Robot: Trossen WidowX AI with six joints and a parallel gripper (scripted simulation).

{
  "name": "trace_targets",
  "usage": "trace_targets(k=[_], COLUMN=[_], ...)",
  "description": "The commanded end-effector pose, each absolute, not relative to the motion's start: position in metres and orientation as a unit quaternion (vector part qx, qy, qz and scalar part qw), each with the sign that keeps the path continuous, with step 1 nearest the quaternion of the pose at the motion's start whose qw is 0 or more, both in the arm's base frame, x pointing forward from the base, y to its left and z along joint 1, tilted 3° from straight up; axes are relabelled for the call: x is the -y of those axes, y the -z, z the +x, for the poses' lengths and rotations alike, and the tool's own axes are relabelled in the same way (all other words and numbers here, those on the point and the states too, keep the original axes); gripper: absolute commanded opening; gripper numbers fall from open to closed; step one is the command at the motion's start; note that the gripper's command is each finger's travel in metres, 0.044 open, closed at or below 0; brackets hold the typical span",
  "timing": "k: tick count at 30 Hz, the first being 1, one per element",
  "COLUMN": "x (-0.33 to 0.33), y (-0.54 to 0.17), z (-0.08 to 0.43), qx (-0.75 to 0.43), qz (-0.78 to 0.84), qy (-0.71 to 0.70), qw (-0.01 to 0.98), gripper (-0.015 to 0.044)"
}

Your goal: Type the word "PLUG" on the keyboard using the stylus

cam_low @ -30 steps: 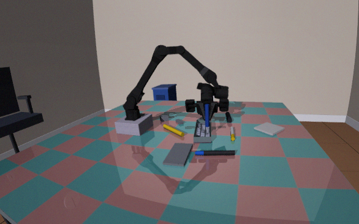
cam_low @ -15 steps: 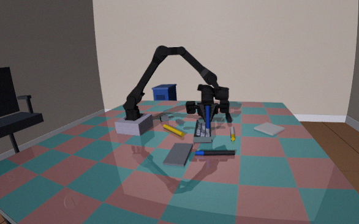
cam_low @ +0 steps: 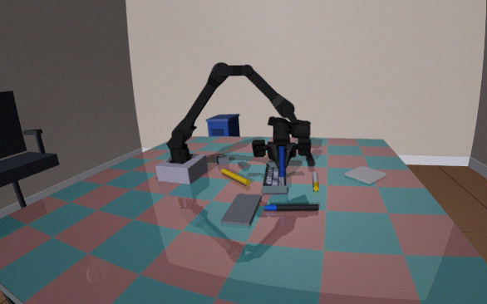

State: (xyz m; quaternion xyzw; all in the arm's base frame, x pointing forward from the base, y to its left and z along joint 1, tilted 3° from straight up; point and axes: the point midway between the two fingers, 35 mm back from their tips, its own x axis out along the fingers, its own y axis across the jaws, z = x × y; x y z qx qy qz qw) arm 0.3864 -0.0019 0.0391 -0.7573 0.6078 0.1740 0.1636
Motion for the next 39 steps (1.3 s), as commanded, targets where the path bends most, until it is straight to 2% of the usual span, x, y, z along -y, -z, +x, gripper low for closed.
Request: trace_targets(k=[1,13,22,28,39], x=[0.003,0.003,0.001,0.001,-0.03], y=[-0.038,-0.037,-0.075,-0.071,-0.075], z=[0.387,0.387,0.385,0.384,0.365], qx=[-0.608,-0.608,-0.608,-0.608,-0.552], qz=[-0.758,-0.758,-0.758,-0.758,-0.799], qy=[-0.173,-0.173,-0.173,-0.177,-0.188], qw=[0.161,0.161,0.161,0.158,0.15], gripper=[0.0081,0.0081,0.0081,0.0084,0.0011])
